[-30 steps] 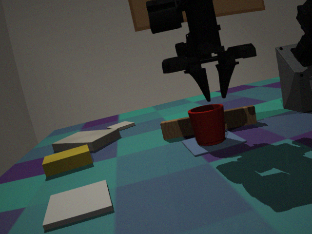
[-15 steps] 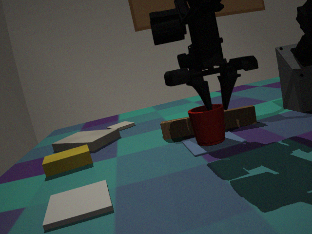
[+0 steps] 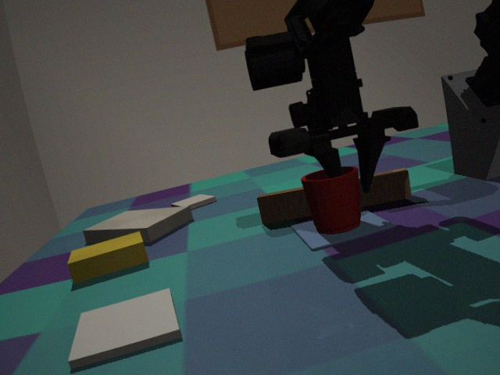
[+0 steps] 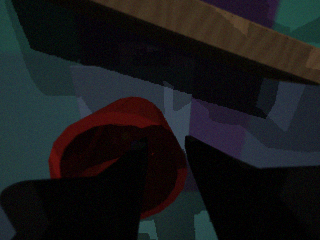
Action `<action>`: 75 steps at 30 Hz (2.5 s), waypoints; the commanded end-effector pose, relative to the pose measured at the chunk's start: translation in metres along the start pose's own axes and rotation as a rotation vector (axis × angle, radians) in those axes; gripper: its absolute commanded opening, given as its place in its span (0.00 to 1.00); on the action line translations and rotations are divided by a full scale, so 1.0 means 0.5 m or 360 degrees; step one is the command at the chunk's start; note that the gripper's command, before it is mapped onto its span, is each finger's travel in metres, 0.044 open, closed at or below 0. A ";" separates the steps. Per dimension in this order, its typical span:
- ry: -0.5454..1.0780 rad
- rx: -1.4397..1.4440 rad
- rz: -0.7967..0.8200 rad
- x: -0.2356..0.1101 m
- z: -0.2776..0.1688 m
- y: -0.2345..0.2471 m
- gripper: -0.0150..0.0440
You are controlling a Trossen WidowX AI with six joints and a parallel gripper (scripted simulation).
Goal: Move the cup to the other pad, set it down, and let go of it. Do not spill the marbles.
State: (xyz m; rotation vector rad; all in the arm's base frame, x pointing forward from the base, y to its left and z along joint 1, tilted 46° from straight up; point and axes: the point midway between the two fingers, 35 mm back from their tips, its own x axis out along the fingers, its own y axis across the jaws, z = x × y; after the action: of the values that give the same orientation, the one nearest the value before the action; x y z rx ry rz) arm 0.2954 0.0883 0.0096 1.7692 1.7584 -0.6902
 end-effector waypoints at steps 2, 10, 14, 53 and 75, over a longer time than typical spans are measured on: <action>0.0009 0.0016 -0.0014 0.009 0.000 -0.006 0.50; 0.0001 0.0005 -0.0006 0.006 0.001 -0.003 0.33; 0.0001 0.0005 -0.0006 0.006 0.001 -0.003 0.28; 0.0011 0.0028 -0.0016 -0.126 0.010 -0.006 0.25; 0.0003 0.0021 -0.0015 -0.129 0.060 -0.019 0.25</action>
State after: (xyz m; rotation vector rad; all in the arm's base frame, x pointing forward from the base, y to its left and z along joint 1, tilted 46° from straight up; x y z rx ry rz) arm 0.2894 0.0268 0.0411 1.7769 1.7612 -0.6969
